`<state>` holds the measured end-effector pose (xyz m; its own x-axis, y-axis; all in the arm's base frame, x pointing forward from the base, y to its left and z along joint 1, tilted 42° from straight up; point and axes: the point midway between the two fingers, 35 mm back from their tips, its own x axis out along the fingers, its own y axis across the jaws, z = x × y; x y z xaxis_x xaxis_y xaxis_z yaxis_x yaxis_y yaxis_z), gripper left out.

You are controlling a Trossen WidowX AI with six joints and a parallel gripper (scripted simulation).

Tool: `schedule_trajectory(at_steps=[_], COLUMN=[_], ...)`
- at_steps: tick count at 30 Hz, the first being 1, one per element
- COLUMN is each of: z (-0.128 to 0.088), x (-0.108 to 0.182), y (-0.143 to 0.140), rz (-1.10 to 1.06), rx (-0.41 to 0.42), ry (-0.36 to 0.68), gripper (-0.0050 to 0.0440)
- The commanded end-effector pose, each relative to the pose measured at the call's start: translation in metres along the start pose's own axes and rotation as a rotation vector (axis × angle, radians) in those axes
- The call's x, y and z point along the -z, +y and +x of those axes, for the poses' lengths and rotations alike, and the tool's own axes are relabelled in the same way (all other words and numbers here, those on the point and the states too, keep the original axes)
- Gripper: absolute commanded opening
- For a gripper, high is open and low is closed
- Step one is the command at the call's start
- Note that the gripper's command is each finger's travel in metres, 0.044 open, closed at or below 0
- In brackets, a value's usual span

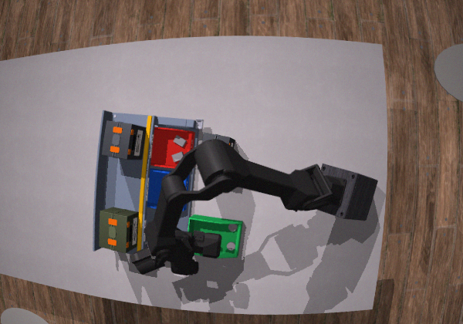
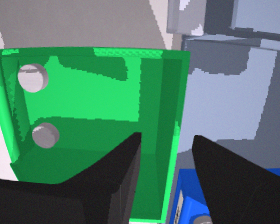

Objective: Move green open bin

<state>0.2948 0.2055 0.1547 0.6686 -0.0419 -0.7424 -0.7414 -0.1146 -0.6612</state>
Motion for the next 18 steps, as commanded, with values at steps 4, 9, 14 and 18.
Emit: schedule_trajectory(at_steps=[4,9,14,18], z=[-0.005,-0.005,-0.016,-0.06], x=[0.0,0.0,0.0,0.001], y=[-0.005,-0.005,-0.005,-0.004], rz=[0.01,0.01,0.009,0.004], rx=[0.015,0.015,0.014,0.011], ry=[-0.011,-0.011,-0.011,-0.012], gripper=[0.015,0.015,0.015,0.015])
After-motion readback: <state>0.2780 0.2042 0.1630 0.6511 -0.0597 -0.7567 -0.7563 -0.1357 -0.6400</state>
